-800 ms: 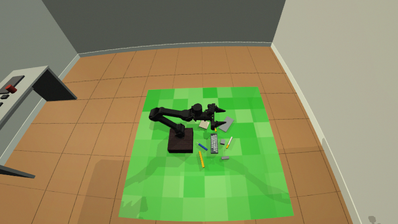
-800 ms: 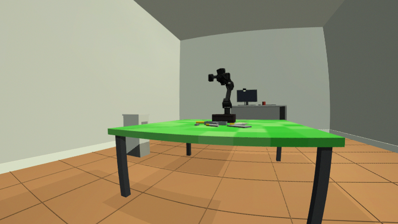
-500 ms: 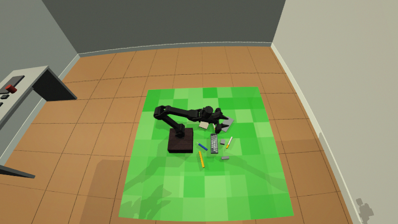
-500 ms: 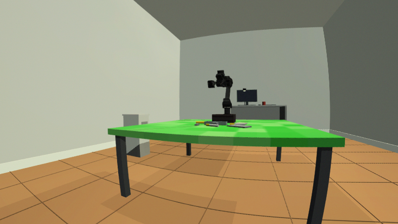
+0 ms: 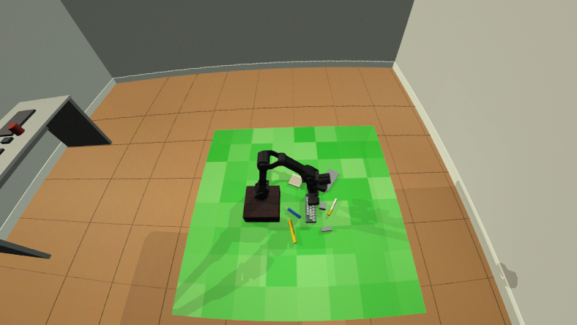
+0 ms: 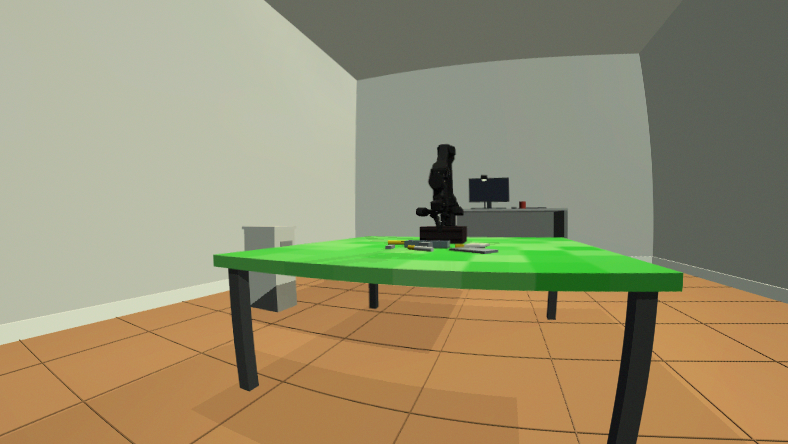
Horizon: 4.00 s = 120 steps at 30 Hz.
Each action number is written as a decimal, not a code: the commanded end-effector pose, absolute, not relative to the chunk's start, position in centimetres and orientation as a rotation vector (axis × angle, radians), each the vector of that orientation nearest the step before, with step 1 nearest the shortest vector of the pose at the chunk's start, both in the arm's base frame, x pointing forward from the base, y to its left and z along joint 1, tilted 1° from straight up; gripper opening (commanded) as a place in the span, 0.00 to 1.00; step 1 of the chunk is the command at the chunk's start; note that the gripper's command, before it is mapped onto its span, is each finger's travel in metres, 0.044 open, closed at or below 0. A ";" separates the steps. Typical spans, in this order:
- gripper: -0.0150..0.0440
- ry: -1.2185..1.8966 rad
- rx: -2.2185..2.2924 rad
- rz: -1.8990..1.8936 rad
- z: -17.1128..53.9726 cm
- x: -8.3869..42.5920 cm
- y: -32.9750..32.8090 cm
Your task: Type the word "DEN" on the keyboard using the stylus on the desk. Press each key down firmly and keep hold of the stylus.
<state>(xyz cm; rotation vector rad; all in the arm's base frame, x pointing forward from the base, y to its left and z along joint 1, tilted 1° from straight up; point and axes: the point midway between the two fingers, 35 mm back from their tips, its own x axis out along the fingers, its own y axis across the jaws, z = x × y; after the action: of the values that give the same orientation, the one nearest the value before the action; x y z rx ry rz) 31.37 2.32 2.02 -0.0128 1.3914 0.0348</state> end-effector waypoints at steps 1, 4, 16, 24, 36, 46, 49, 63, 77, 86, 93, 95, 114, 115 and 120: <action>0.25 1.554 -0.025 0.024 -0.1 29.5 2.5; 0.25 1.554 -0.025 0.024 -0.1 29.5 2.5; 0.25 1.554 -0.029 0.021 -0.1 29.7 -3.2; 0.25 1.554 -0.029 0.020 -0.1 29.7 -3.5; 0.25 1.554 -0.033 0.016 0.0 29.9 -9.4; 0.25 1.556 -0.032 0.018 -0.1 27.7 -7.5; 0.25 1.557 -0.032 0.018 -0.1 27.1 -7.0; 0.25 1.556 -0.028 0.022 -0.2 27.1 -1.7; 0.25 1.556 -0.027 0.023 0.8 26.9 -0.1; 0.25 1.553 -0.028 0.023 5.7 26.9 -0.1; 0.34 1.548 -0.030 0.024 5.4 27.0 -0.1; 0.43 1.548 -0.030 0.024 5.4 27.0 -0.1; 0.48 1.570 -0.122 0.125 5.1 26.7 -0.5; 0.51 1.582 -0.183 0.196 4.9 26.5 -0.9; 0.51 1.597 -0.469 0.574 4.1 25.4 -2.3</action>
<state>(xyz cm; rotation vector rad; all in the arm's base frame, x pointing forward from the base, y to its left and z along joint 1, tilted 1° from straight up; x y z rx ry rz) 26.08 -1.43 4.59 -0.2892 1.5967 0.3155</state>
